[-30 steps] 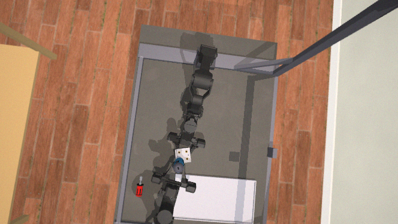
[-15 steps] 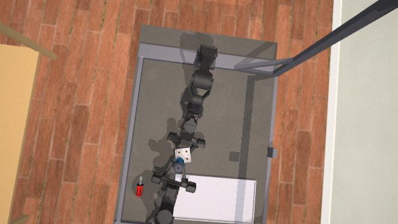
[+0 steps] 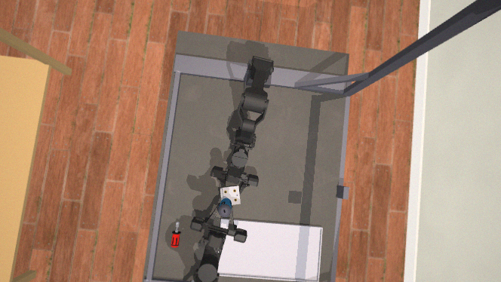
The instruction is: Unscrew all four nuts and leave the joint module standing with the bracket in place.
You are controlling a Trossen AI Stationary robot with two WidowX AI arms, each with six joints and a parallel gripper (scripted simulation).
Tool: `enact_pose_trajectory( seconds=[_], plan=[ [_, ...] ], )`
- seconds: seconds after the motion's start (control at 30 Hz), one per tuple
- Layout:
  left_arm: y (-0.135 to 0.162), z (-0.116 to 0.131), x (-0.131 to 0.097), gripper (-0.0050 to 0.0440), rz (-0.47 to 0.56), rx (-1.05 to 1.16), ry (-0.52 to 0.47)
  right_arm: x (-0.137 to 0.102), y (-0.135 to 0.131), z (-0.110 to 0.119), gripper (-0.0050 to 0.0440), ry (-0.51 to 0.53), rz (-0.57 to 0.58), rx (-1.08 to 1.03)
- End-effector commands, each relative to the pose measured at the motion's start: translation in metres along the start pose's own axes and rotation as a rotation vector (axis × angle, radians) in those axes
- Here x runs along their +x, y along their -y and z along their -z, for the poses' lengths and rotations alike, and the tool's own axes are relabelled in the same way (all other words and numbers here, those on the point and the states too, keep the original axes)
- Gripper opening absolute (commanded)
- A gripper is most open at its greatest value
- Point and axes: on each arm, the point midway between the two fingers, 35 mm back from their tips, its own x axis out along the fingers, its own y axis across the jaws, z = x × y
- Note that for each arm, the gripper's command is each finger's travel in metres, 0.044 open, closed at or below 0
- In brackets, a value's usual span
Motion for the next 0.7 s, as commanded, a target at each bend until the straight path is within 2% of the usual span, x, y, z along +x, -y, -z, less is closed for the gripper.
enact_pose_trajectory(
  seconds=[0.0,0.13,0.67],
  plan=[
    [-0.0003,-0.0013,0.0000,0.0161,-0.002,-0.001,-0.012,0.0009,0.0001,-0.0172,0.0240,0.040,0.001,0.002],
    [-0.0003,-0.0091,0.0019,0.0161,-0.002,-0.001,-0.005,0.0009,0.0001,-0.0172,0.0240,0.040,0.001,0.002],
    [-0.0004,-0.0036,0.0002,0.0161,-0.002,-0.002,-0.022,0.0009,0.0001,-0.0172,0.0240,0.040,0.001,0.002]
  ],
)
